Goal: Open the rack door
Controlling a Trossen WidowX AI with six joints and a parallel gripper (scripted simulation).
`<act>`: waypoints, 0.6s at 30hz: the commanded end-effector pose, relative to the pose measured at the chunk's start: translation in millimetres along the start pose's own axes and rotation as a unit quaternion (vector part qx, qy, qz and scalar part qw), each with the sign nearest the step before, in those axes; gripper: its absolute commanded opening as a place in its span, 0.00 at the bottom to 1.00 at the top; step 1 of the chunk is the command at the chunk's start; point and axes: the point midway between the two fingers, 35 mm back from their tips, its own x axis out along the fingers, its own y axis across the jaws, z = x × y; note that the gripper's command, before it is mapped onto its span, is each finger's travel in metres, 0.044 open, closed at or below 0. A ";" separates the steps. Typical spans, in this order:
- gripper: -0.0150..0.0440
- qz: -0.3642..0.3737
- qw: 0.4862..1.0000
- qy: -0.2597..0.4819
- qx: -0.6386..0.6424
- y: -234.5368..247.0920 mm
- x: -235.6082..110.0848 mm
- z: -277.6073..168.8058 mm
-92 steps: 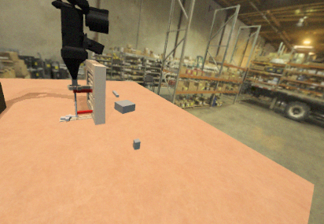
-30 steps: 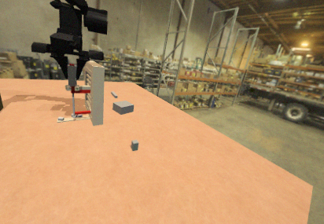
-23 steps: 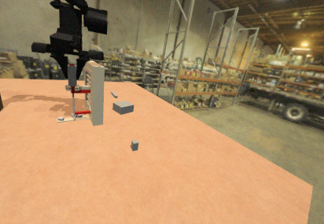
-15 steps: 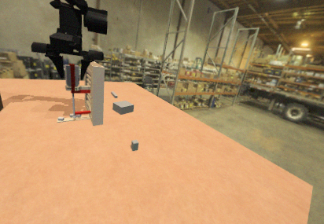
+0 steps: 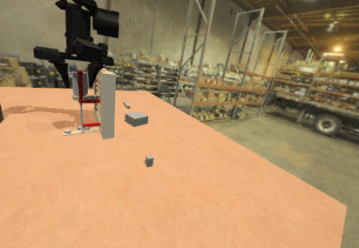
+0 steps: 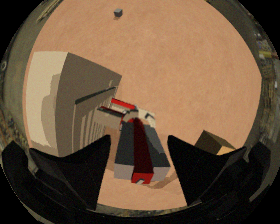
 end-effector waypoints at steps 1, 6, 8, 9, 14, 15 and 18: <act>0.75 0.002 0.995 0.001 -0.101 1.1 0.4 -0.4; 0.75 0.003 0.975 0.001 -0.224 1.1 0.4 -0.4; 0.75 0.003 0.962 0.001 -0.272 1.1 0.4 -0.4; 0.75 0.003 0.955 0.001 -0.295 1.1 0.4 -0.4; 0.75 0.003 0.912 0.000 -0.411 1.2 0.4 -0.4; 0.75 0.003 0.901 0.000 -0.434 1.2 0.4 -0.4; 0.75 0.003 0.866 0.000 -0.499 1.2 0.4 -0.4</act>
